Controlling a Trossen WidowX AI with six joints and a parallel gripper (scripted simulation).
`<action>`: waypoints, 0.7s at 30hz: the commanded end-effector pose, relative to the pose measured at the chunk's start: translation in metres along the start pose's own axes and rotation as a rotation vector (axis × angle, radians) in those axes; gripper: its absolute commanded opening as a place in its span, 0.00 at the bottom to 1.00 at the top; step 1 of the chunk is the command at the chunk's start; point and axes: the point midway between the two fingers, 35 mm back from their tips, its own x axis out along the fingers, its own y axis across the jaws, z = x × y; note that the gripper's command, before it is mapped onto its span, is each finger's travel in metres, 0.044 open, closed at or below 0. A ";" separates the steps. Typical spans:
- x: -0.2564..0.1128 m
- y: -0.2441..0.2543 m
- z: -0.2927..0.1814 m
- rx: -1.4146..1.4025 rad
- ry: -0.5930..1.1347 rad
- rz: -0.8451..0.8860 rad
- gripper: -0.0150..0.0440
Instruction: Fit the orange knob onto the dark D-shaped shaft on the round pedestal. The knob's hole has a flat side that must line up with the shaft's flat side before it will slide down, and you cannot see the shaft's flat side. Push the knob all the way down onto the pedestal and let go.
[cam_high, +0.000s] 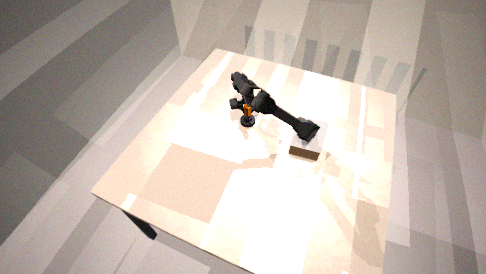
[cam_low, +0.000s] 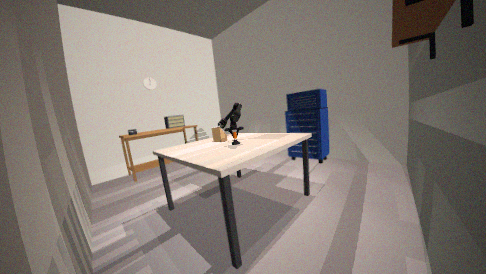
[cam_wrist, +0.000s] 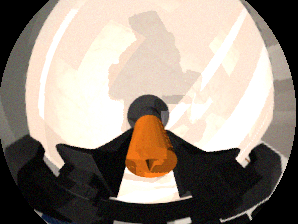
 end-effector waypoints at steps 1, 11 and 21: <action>0.001 0.002 0.002 0.003 -0.005 0.002 0.25; 0.002 0.000 0.001 0.003 -0.005 0.002 0.25; 0.003 -0.002 -0.002 0.003 -0.005 0.001 0.25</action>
